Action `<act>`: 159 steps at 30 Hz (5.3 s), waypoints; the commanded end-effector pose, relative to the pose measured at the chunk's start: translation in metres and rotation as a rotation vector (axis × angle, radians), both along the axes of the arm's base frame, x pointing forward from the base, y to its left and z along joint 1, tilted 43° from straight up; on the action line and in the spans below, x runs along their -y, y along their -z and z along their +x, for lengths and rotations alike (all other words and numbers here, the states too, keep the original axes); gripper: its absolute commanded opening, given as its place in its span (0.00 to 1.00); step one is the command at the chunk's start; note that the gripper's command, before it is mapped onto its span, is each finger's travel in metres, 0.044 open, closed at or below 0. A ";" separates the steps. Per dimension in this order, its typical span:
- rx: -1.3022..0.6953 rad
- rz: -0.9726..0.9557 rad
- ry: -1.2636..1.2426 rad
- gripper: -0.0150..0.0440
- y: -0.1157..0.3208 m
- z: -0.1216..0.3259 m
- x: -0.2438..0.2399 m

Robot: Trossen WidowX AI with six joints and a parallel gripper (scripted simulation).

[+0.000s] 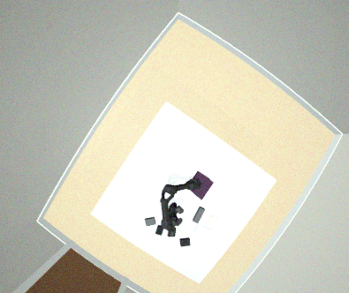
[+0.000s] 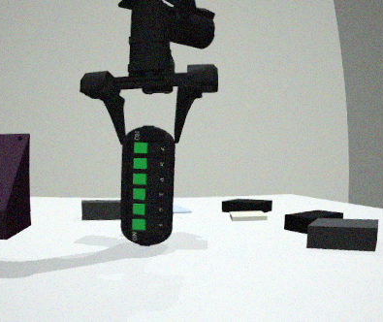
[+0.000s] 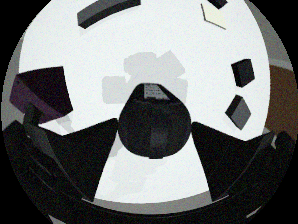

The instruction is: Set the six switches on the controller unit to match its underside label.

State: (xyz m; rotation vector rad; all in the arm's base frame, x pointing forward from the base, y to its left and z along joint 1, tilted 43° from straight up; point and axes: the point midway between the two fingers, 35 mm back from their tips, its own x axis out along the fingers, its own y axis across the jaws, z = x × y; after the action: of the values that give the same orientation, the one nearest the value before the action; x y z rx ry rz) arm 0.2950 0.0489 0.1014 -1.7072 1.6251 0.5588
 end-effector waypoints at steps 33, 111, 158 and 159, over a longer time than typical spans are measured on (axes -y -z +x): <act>-0.011 0.004 0.008 0.83 0.028 0.005 -0.018; -0.009 0.006 0.008 0.83 0.082 0.016 -0.043; -0.008 0.006 0.008 0.83 0.117 0.023 -0.046; -0.008 0.006 0.008 0.83 0.118 0.023 -0.046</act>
State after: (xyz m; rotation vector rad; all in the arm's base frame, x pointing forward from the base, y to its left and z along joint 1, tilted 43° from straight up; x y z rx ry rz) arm 0.3179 0.1055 -0.0101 -1.6979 1.5946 0.5752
